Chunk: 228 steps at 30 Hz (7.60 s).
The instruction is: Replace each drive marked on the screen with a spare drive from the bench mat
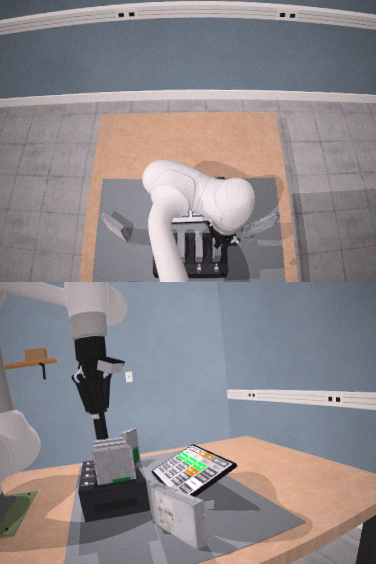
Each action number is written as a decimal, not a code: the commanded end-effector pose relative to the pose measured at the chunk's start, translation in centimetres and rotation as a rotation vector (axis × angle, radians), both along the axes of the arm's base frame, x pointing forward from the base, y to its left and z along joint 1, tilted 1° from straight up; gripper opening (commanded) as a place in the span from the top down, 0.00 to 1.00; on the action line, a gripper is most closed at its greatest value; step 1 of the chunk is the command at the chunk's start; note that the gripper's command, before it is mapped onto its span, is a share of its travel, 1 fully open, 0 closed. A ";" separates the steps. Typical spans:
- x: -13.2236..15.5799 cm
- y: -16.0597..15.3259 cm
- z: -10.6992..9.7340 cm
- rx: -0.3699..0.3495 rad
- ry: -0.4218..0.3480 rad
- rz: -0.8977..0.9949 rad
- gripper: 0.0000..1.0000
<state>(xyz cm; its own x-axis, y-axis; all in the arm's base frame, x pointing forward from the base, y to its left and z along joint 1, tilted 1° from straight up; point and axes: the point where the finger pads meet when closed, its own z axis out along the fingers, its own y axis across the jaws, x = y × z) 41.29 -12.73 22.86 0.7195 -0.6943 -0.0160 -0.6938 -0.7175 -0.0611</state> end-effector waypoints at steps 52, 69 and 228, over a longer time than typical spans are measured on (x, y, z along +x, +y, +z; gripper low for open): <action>2.0 0.0 -0.1 -0.026 0.057 -0.836 0.11; 2.0 0.0 -0.7 -0.026 0.057 -0.836 0.11; 2.0 0.2 -10.1 -0.026 0.057 -0.836 0.29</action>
